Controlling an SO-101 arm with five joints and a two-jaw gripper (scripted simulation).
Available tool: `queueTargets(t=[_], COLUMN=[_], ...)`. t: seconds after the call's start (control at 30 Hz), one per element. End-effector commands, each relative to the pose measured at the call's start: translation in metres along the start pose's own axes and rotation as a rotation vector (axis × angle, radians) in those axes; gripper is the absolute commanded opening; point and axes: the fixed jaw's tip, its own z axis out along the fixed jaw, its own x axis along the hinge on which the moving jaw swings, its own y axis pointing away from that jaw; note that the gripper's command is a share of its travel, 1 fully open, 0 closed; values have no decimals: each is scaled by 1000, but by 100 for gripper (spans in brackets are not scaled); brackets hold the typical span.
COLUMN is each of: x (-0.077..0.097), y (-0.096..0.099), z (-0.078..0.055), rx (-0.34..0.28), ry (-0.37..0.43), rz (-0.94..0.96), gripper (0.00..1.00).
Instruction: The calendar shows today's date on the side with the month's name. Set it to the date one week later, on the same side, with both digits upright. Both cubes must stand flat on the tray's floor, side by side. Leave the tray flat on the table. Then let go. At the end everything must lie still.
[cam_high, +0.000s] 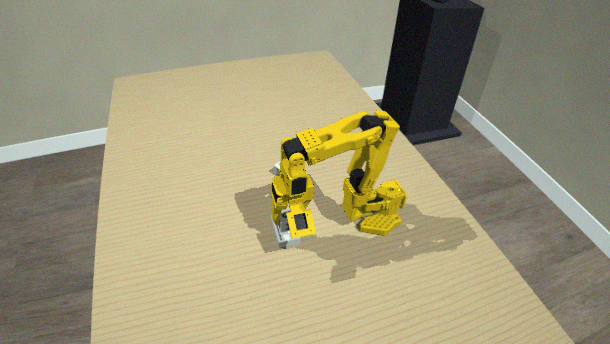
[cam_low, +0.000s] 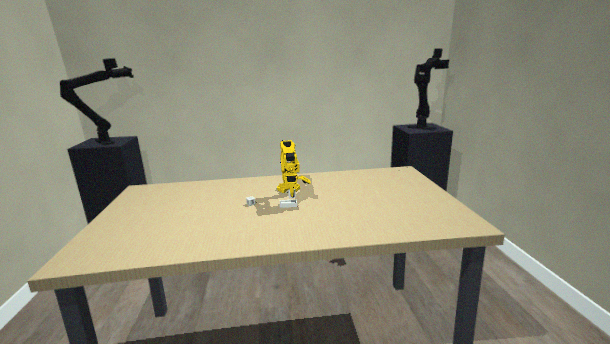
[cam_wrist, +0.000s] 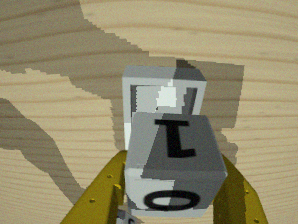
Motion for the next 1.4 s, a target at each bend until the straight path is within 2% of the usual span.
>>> queueTargets(t=[0.0, 1.37], x=[0, 0], y=[-3, -2], z=[-3, 13], rx=[31, 31], ry=[-4, -4], rz=[9, 14], gripper=[0, 0])
